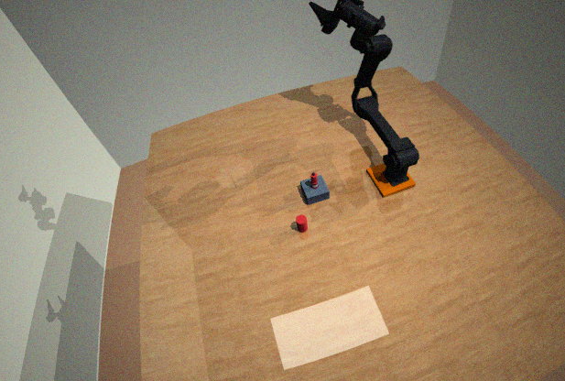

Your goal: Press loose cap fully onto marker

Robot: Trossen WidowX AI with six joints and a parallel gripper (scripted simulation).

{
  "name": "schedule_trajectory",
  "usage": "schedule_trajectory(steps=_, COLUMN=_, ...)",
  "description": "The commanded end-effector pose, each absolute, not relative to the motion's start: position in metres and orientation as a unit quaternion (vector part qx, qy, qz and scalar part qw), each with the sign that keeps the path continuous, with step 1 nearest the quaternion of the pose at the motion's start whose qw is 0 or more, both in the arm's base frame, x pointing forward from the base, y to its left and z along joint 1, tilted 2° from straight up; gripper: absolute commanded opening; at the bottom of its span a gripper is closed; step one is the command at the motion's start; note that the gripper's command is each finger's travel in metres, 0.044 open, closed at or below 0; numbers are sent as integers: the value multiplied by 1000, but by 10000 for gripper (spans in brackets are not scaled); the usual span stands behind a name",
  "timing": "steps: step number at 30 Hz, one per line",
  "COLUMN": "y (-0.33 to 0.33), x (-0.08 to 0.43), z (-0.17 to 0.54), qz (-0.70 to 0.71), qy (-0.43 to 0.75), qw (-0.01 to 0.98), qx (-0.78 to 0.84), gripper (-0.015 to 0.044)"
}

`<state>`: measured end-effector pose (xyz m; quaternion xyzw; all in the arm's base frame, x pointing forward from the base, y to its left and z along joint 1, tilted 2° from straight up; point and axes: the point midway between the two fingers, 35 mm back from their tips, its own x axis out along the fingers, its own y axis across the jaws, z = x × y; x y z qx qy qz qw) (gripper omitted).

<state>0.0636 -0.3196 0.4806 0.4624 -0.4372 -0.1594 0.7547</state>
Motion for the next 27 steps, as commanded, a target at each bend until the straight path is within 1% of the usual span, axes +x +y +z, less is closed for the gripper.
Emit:
schedule_trajectory(steps=1, y=-318, x=63, z=483, qz=-159, qy=-439, qw=756, qx=458, gripper=374)
schedule_trajectory(steps=6, y=-268, x=41, z=537, qz=-137, qy=-479, qw=793, qx=349, gripper=247)
schedule_trajectory(steps=11, y=-196, x=31, z=587, qz=-107, qy=-505, qw=828, qx=219, gripper=247)
schedule_trajectory(steps=16, y=-115, x=40, z=620, qz=-70, qy=-505, qw=856, qx=90, gripper=247)
schedule_trajectory(steps=21, y=-33, x=66, z=632, qz=-33, qy=-479, qw=876, qx=-39, gripper=247)
schedule_trajectory(steps=27, y=55, x=121, z=616, qz=3, qy=-406, qw=891, qx=-204, gripper=247)
